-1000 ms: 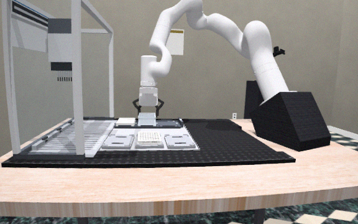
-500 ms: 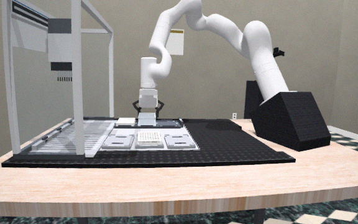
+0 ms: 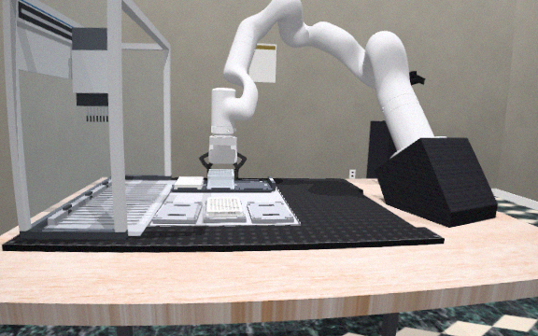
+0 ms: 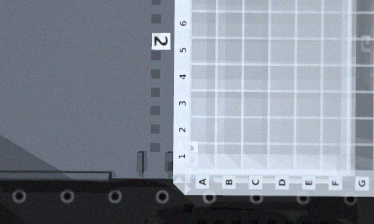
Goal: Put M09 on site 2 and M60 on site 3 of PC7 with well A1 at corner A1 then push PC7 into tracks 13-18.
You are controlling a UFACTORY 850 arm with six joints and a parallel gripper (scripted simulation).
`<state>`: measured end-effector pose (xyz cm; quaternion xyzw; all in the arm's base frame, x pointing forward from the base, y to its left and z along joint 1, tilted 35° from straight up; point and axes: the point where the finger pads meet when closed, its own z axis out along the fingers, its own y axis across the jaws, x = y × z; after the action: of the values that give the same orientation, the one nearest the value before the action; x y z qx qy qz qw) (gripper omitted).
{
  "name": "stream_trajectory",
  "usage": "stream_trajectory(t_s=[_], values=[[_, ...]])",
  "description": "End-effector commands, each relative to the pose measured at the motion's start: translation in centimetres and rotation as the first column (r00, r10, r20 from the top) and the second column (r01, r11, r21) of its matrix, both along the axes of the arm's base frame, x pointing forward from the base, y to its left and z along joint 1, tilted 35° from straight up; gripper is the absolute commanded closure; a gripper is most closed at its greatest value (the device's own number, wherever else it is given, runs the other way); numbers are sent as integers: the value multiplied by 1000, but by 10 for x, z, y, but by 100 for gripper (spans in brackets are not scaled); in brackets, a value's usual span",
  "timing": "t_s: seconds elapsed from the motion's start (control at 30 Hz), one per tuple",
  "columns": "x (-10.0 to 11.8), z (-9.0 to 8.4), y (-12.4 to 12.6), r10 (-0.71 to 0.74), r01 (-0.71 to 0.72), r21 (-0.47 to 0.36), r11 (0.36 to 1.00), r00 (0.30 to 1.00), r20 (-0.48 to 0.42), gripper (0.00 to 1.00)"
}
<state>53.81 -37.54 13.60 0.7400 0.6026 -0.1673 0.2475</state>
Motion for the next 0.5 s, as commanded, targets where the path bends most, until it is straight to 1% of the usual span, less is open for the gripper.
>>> stream_trajectory(t_s=[0.0,0.47], values=[[1,1,0,1,-1,-1,1000,1000,1,0],[2,-2,3,1,-1,-1,1000,1000,1,0]])
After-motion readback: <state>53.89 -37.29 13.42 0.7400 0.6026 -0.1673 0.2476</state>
